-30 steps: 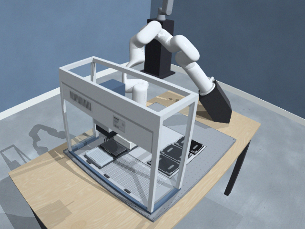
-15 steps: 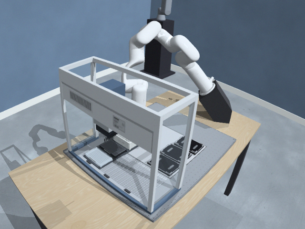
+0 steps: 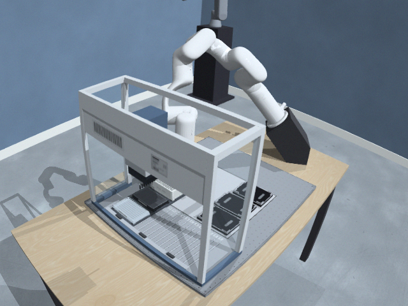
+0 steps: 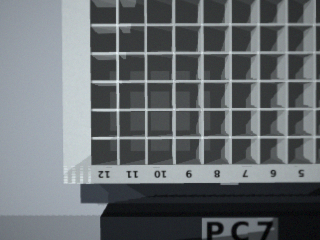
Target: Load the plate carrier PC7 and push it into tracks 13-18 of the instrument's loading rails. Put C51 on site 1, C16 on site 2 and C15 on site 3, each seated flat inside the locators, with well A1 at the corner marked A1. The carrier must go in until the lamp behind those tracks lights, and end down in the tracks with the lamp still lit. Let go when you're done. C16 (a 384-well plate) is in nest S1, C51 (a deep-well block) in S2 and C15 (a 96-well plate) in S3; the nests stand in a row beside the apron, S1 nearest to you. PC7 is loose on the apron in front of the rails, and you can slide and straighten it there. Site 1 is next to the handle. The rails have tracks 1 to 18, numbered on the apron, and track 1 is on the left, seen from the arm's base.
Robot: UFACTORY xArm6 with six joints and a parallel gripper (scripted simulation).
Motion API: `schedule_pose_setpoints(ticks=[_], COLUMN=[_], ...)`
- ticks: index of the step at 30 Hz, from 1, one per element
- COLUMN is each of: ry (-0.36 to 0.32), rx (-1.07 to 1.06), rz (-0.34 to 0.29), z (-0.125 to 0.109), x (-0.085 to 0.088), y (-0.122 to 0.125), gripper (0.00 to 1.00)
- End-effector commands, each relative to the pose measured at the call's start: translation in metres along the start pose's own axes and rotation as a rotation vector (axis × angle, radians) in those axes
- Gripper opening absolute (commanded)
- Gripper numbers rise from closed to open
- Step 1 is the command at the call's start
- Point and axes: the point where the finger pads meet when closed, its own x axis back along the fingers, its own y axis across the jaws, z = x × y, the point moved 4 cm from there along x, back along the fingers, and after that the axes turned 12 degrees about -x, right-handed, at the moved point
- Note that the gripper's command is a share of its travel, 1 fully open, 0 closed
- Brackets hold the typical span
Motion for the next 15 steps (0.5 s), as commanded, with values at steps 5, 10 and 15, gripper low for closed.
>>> schedule_pose_setpoints(ticks=[5,10,15], ry=[0.003,0.003,0.003], rx=[-0.001,-0.001,-0.001], rz=[0.001,0.001,0.001], z=[0.0037,0.0047,0.0038], x=[0.001,0.001,0.001], y=[-0.0006,-0.0008,-0.0006], gripper=[0.82,0.82,0.82])
